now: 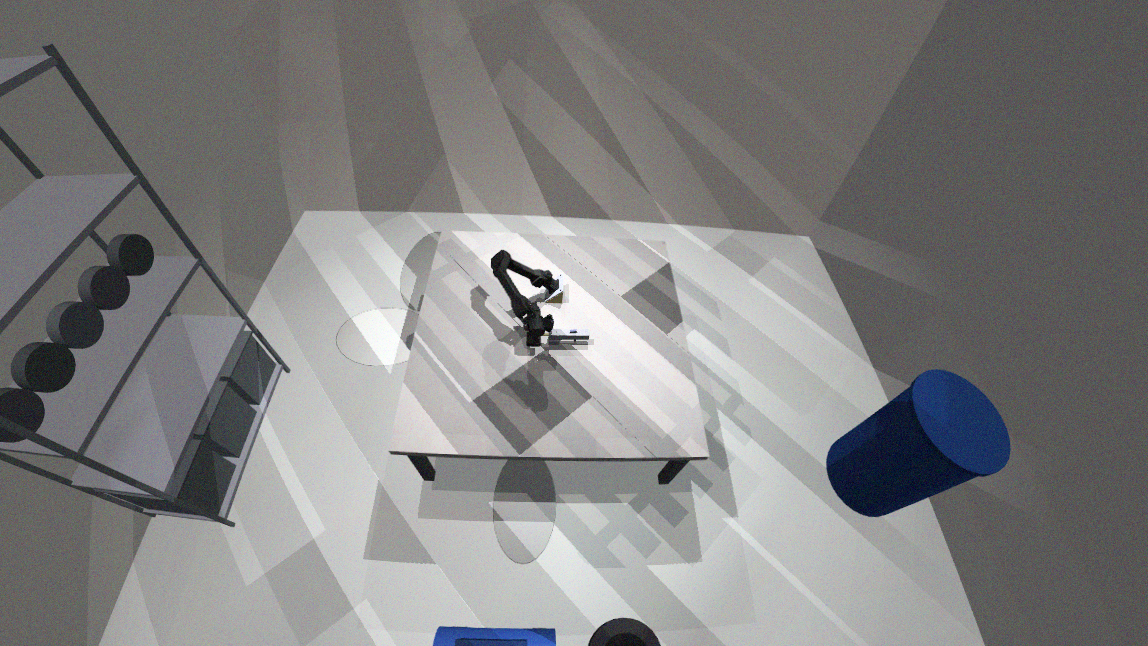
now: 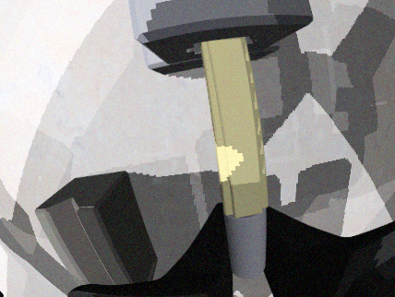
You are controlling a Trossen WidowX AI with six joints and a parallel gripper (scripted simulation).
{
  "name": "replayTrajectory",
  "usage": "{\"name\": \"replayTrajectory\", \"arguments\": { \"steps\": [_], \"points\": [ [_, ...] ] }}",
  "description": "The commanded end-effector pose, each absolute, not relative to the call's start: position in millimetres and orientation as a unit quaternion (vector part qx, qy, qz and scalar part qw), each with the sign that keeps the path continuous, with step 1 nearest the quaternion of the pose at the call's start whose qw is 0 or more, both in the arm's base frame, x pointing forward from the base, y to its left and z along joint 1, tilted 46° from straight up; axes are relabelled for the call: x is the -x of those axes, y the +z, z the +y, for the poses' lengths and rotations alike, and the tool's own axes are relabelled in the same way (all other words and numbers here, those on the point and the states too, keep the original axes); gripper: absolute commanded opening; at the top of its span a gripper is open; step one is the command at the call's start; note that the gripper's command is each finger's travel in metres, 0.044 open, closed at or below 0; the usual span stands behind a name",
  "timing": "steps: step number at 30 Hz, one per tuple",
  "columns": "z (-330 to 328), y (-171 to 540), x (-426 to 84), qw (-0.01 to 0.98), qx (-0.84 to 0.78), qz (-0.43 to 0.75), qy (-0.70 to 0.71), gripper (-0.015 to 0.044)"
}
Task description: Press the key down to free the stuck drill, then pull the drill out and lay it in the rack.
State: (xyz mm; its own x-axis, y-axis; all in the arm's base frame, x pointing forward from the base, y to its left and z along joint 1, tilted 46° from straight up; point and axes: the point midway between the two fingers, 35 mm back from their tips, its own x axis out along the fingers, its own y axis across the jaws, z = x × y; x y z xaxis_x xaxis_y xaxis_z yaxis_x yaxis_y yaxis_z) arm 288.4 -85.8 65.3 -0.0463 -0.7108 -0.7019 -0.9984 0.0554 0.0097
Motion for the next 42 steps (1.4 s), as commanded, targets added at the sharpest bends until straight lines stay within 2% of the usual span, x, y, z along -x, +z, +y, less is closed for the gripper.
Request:
{"name": "replayTrajectory", "arguments": {
  "steps": [1, 15, 42],
  "points": [
    [-84.6, 64.3, -288.3, 0.273, 0.635, 0.673, 0.265, 0.0079],
    [-83.1, 61.1, -288.7, 0.276, 0.637, 0.671, 0.261, 0.0440],
    [-79.3, 54.9, -289.1, 0.276, 0.637, 0.671, 0.261, 0.0440]
  ]
}}
